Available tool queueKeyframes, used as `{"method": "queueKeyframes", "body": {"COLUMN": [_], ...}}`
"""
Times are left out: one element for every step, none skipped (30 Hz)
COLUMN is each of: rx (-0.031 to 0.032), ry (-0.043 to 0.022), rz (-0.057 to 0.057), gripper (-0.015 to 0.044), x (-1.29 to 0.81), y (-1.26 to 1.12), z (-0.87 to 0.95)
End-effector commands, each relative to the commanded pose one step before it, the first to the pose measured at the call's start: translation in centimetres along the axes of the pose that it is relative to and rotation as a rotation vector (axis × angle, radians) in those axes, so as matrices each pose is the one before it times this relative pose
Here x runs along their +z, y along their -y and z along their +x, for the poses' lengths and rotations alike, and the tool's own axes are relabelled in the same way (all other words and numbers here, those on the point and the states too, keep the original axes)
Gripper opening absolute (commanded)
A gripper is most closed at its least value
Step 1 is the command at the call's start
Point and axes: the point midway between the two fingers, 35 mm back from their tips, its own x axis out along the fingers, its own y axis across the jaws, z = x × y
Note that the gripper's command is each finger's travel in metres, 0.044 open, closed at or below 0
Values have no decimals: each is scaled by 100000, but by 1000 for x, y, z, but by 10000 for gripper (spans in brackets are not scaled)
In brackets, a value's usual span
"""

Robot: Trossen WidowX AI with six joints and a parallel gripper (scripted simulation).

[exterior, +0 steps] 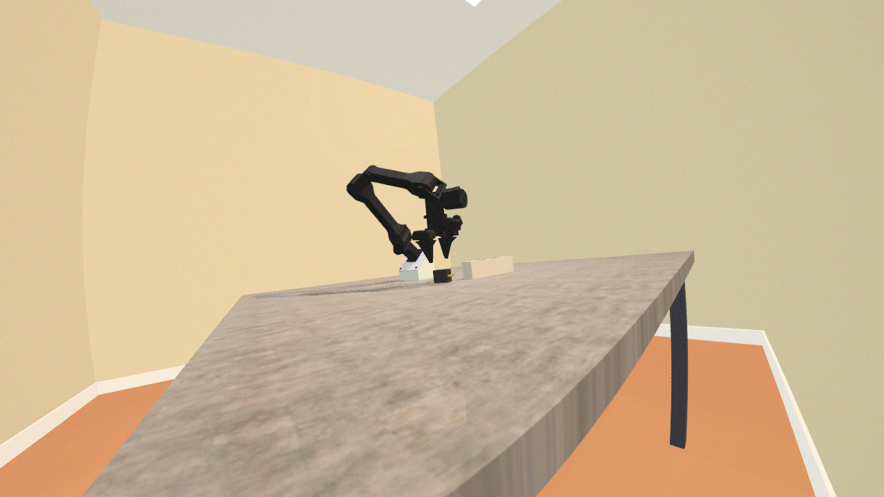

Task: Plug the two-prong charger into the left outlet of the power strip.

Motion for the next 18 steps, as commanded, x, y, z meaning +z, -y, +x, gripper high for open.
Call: {"method": "queueKeyframes", "body": {"rx": [-8223, 0, 0, 0, 0, 0, 0, -1, -2, -4, -6, -8, -12, -15, -15, -10, 4, 7], "ry": [293, 0, 0, 0, 0, 1, 2, 2, 2, 2, 1, 0, -1, -3, -4, -3, 2, 4], "rz": [-1050, 0, 0, 0, 0, 0, 1, 1, 1, 2, 2, 3, 3, 4, 3, 2, 0, -1], "gripper": [440, 440, 440, 440, 440, 440, 440, 440, 440, 440, 440, 440, 440, 440, 440, 440, 440, 440], "x": [622, 0, 0, 0, 0, 4, 8, 11, 15, 16, 17, 17, 18, 17, 12, 7, 5, 9], "y": [175, 0, 0, 0, 0, 0, -1, -1, -1, -1, -1, -1, -1, 0, 0, 0, -1, -1], "z": [-250, 0, 0, 0, 0, 35, 62, 92, 126, 139, 157, 177, 196, 207, 167, 101, 28, 54]}}
